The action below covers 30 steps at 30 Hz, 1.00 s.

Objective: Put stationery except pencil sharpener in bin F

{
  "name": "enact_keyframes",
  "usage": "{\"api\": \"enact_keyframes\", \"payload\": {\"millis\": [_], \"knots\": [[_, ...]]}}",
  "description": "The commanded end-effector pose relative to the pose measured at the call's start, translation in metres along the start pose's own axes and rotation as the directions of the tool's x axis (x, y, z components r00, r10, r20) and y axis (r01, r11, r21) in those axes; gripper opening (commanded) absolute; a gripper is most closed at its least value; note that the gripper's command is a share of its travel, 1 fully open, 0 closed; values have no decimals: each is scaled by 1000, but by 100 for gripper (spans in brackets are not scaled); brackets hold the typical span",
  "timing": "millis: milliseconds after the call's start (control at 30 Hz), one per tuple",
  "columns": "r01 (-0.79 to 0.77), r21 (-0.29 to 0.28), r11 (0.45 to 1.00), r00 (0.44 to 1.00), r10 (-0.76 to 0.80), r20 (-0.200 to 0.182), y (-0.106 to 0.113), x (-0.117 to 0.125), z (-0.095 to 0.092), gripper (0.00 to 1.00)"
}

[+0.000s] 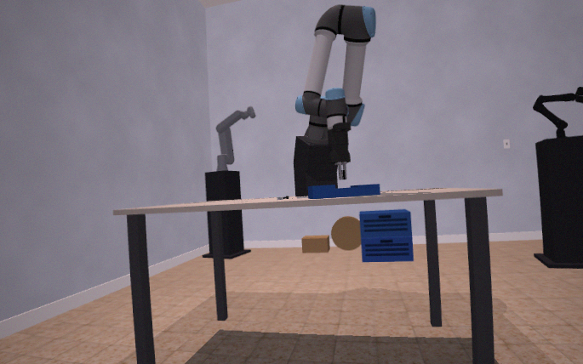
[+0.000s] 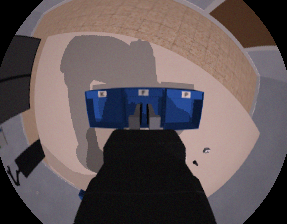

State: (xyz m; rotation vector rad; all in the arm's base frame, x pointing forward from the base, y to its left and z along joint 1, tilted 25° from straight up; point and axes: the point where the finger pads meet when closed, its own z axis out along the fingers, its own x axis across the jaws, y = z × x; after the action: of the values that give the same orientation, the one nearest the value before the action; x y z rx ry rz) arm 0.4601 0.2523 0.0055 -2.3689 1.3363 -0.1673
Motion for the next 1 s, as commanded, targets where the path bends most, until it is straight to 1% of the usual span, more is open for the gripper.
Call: {"api": "enact_keyframes", "payload": {"millis": [0, 367, 500, 967], "knots": [[1, 6, 1000, 1000, -1, -4, -3, 1, 14, 31], [1, 6, 1000, 1000, -1, -3, -3, 1, 43, 31], [1, 6, 1000, 1000, -1, -3, -3, 1, 47, 31], [-1, 5, 1000, 1000, 1, -3, -2, 1, 46, 31]]}}
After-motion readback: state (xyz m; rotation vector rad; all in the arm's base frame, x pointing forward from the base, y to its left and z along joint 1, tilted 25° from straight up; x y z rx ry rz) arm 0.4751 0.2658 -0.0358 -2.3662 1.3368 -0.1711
